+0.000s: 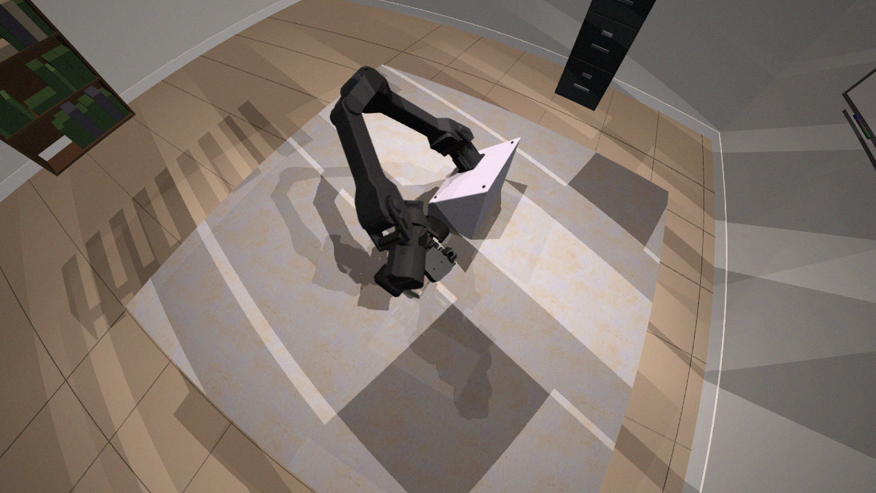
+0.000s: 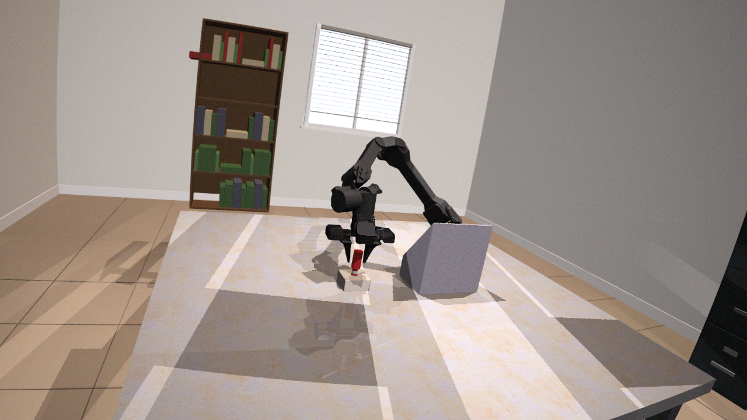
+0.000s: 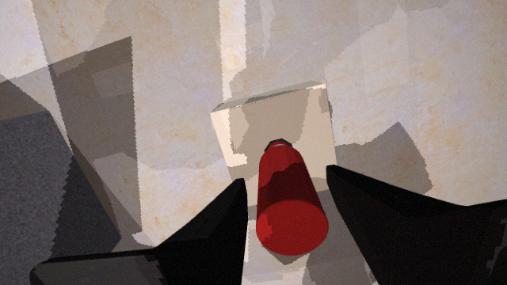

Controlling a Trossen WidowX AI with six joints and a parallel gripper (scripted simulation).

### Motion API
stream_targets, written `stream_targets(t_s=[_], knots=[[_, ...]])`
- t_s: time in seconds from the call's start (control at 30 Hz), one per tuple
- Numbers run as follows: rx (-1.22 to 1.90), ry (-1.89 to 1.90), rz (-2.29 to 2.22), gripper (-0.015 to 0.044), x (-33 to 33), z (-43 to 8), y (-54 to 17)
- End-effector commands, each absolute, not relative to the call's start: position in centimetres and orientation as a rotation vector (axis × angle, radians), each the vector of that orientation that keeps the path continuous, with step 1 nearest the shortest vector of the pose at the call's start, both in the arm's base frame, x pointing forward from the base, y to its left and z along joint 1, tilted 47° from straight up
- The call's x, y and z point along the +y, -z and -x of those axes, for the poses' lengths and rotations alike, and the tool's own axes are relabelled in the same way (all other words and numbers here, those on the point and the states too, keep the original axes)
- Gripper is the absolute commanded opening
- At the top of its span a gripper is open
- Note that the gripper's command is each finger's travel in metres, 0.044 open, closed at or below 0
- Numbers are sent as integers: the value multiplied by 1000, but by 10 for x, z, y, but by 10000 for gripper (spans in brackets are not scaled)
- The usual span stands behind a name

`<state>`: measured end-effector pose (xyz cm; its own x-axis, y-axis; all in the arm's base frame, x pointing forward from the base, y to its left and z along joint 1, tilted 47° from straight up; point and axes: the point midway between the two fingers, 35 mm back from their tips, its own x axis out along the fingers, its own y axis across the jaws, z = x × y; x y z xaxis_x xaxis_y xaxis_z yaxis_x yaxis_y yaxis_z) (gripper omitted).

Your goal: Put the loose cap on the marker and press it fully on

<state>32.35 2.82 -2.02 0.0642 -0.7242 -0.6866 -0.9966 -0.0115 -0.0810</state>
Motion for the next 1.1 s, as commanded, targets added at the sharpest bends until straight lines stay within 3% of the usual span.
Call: stream_targets(t_s=[0.0,0.17,0.6,1.07], knots=[[1714,-633,1791,315,28,-324,20],[1714,-633,1791,440,28,-324,20],[1713,-636,1789,440,83,-318,-31],[1514,411,875,72,77,-317,-25]])
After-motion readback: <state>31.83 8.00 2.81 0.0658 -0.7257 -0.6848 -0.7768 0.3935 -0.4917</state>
